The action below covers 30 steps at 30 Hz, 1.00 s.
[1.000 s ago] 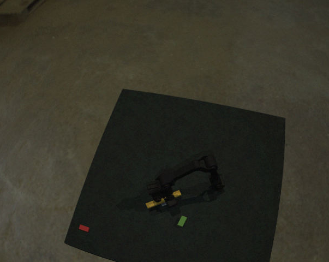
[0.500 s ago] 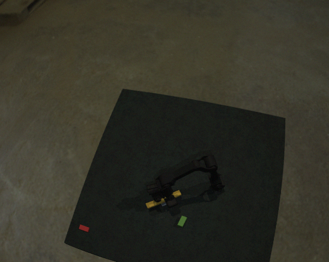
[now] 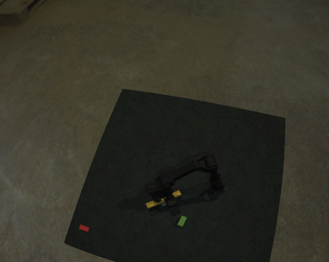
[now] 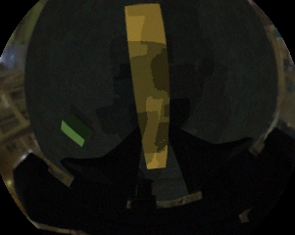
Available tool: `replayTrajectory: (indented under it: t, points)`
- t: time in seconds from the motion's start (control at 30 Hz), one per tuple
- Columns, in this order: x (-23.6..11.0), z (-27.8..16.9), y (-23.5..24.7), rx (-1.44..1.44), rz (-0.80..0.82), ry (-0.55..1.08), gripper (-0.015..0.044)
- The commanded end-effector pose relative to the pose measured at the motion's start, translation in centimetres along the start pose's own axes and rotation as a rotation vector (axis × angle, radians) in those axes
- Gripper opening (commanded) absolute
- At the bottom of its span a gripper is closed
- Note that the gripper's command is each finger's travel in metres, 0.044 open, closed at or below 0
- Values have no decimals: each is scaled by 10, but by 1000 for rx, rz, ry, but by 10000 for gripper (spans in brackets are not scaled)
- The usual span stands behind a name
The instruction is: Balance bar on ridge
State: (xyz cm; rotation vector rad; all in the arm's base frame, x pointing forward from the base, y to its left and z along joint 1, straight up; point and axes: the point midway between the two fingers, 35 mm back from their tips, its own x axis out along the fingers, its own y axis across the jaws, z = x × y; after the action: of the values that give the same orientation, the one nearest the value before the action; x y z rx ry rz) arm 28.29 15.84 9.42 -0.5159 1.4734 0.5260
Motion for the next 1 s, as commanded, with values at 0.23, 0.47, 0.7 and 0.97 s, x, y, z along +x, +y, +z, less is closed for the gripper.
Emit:
replayTrajectory:
  t: [0.23, 0.47, 0.7, 0.97]
  points:
    - [0, 0, 0, 0, 0, 0, 167]
    - [0, 0, 0, 0, 0, 0, 167]
    - [0, 0, 0, 0, 0, 0, 168]
    - [0, 0, 0, 0, 0, 0, 169]
